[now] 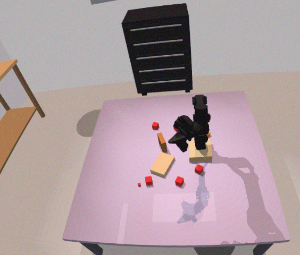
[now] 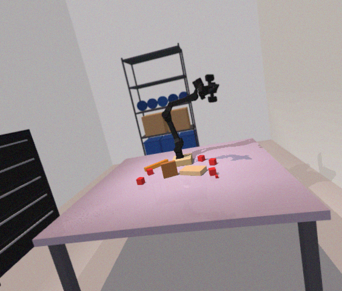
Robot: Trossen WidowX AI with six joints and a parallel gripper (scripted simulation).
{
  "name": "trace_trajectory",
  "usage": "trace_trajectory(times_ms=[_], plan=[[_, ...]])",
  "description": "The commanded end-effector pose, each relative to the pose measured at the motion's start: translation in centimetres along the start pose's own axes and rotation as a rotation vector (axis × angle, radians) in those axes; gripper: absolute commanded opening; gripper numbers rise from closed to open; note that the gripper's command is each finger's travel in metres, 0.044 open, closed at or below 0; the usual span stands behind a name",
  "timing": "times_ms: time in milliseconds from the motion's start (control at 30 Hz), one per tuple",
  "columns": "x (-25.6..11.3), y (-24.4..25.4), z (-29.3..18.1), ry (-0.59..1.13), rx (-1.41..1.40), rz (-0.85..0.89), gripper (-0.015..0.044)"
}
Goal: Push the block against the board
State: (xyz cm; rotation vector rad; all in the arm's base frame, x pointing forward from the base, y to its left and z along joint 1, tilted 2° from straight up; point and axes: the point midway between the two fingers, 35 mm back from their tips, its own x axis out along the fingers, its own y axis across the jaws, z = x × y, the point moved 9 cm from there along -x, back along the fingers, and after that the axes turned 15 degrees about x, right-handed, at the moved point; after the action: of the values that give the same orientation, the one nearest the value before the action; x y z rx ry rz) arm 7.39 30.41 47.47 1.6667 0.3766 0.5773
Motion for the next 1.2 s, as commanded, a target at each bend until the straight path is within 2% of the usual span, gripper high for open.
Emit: trace_trajectory(times_ms=[0, 633, 1167], plan=[[1.4, -1.5, 1.4, -0.025, -0.142, -0.044, 0.0], [6.4, -7.1, 10.2, -0.124, -0.714, -0.335, 0.0], [7.1, -11.6, 20.7, -0.116, -1.08, -0.733, 0.0]])
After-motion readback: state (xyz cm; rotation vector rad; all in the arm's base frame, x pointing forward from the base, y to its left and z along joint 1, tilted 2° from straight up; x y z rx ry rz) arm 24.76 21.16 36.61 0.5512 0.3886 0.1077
